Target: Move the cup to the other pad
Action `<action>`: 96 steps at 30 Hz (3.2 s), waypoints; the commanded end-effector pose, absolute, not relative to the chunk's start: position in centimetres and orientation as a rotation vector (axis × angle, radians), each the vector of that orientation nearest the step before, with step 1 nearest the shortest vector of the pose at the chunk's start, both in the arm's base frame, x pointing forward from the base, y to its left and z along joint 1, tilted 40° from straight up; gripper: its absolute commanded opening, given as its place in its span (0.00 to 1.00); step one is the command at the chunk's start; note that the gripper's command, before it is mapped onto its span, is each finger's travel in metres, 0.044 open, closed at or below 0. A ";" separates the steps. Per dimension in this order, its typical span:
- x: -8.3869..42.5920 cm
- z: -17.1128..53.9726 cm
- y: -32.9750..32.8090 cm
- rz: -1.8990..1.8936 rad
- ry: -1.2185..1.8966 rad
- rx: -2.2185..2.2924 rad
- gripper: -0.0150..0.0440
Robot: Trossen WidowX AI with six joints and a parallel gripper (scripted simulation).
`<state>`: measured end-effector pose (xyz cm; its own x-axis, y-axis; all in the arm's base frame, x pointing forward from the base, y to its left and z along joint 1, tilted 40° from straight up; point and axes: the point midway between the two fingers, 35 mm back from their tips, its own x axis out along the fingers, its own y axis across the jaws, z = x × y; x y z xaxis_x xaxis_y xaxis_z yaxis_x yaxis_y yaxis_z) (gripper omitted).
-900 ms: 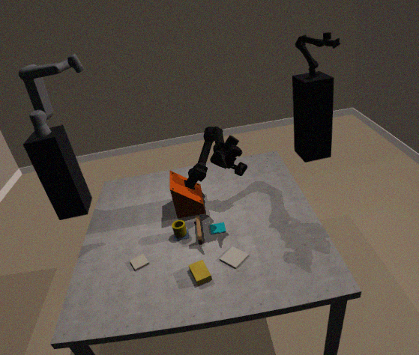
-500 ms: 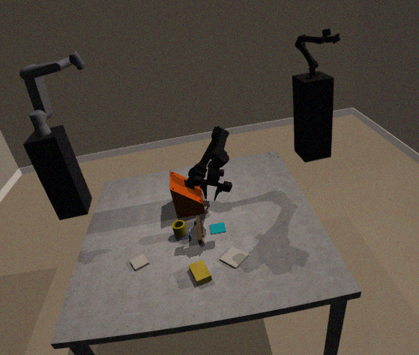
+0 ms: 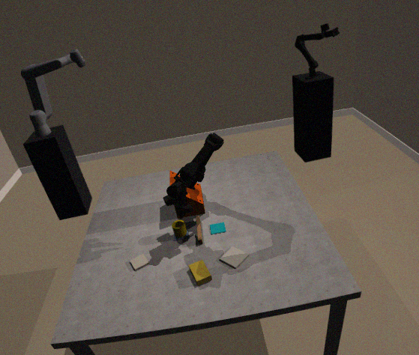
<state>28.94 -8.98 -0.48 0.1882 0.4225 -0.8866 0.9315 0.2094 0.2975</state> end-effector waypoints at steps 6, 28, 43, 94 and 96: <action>25.7 -4.0 -9.2 -0.823 1.627 1.773 0.54; 26.0 -6.1 -7.6 -0.823 1.626 1.773 0.54; 26.1 -8.0 -5.9 -0.821 1.628 1.774 0.54; 25.8 -5.7 -7.8 -0.822 1.625 1.770 0.25; 25.7 -5.1 -8.4 -0.823 1.626 1.771 0.25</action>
<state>25.67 -7.38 -6.19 0.0566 0.6385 -0.7676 0.9967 -0.0814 0.0058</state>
